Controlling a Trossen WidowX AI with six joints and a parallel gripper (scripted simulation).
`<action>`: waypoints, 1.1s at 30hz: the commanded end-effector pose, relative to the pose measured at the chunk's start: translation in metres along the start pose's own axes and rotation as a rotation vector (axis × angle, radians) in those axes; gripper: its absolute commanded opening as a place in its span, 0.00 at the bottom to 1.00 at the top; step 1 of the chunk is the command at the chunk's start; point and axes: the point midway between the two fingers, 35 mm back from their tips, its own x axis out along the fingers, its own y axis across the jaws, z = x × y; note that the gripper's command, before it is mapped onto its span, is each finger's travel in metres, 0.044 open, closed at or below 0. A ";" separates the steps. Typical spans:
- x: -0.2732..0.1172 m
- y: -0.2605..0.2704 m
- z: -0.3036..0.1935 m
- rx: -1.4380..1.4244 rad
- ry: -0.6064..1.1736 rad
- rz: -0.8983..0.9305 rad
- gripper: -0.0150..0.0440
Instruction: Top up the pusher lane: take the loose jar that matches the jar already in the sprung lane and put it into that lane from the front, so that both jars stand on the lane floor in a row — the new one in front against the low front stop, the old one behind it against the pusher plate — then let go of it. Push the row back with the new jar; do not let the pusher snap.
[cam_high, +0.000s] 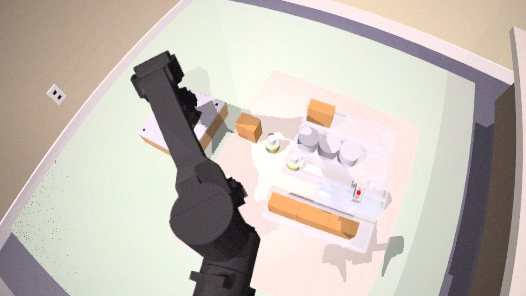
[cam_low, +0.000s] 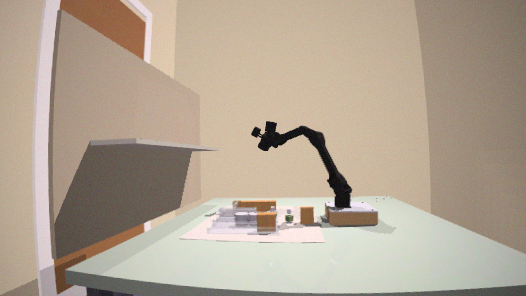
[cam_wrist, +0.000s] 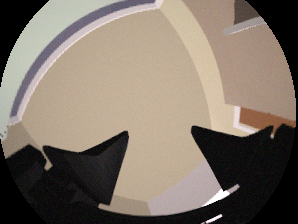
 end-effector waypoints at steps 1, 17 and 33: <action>-0.001 -0.001 0.002 0.009 -0.009 -0.004 0.98; -0.187 -0.042 0.160 0.726 -0.822 0.168 1.00; -0.387 0.025 0.211 0.990 -1.123 0.995 1.00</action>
